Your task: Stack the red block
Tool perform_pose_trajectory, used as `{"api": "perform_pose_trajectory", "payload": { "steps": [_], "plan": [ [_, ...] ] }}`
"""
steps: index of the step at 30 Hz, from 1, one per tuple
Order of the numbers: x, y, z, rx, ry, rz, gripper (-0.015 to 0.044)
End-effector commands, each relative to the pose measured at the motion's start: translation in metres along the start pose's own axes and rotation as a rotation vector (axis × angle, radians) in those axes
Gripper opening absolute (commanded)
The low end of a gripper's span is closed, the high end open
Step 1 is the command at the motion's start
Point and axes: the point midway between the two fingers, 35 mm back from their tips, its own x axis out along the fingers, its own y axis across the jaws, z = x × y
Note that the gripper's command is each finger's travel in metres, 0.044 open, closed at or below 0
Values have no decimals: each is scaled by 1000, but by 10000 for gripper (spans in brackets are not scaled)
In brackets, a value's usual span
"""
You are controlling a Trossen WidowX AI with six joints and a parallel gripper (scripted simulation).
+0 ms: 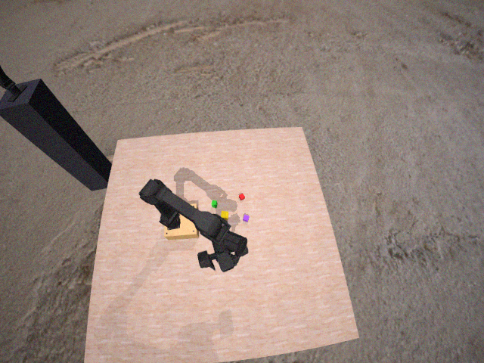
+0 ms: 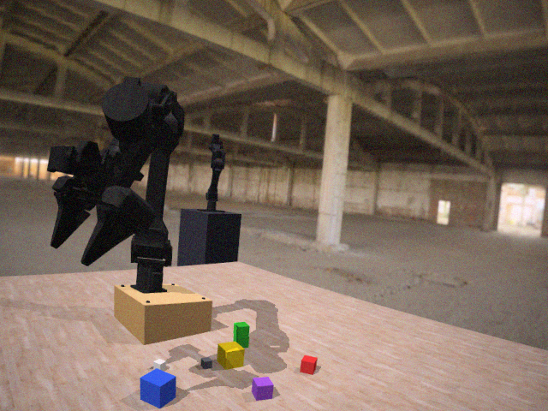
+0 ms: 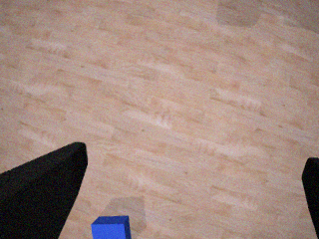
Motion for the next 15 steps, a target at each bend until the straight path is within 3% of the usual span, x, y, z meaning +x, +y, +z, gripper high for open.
{"api": "perform_pose_trajectory", "payload": {
  "steps": [1, 15],
  "plan": [
    [1, 34, -22, -170, 46, 53, 440],
    [-11, 126, -109, -733, 114, 221, 440]
  ]
}}
